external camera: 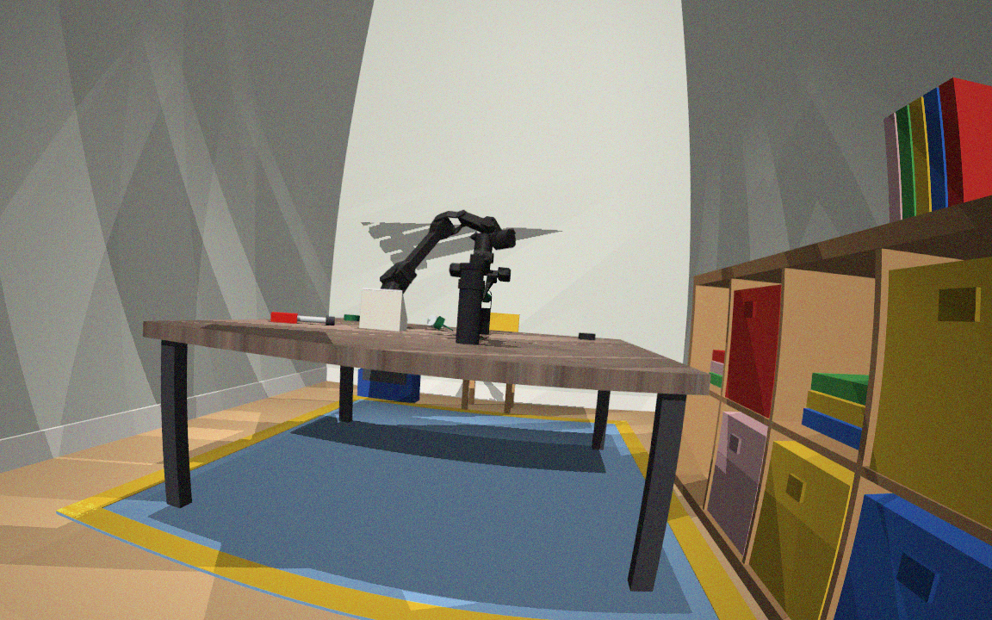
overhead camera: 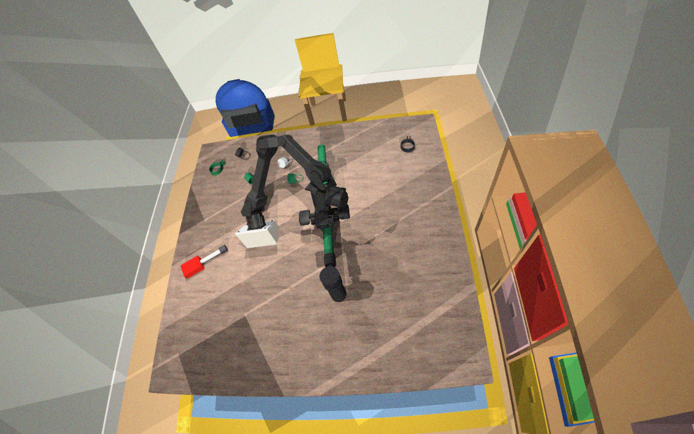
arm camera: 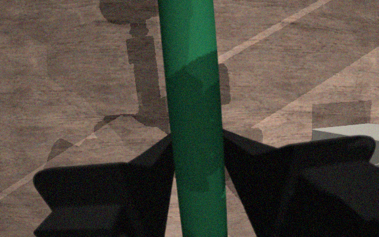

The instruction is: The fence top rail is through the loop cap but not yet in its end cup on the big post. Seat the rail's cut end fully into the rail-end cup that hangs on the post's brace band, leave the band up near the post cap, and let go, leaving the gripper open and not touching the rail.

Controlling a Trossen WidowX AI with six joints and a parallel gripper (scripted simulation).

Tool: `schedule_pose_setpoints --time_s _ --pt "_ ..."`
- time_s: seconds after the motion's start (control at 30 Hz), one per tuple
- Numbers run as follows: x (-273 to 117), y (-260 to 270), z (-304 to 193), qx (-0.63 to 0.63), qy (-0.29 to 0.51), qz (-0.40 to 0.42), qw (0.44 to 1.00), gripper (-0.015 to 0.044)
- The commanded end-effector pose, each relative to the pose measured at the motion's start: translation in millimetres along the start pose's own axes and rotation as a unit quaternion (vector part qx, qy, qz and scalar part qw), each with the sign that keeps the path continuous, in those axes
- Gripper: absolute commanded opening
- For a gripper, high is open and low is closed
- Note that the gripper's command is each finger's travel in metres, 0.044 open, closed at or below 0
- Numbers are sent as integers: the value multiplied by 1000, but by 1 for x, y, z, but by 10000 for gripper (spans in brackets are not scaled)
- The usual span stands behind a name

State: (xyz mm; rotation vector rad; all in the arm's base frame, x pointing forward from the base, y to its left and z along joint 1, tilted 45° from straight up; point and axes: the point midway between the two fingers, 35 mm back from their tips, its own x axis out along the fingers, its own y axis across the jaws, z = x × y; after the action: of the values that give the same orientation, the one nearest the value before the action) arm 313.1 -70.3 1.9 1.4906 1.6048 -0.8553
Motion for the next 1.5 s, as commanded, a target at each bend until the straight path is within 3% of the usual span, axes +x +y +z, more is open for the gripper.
schedule_pose_setpoints --time_s 0.0,1.47 --pt "-4 0 8 1 -12 5 1000 0" --pt "-2 0 3 0 -4 0 1000 0"
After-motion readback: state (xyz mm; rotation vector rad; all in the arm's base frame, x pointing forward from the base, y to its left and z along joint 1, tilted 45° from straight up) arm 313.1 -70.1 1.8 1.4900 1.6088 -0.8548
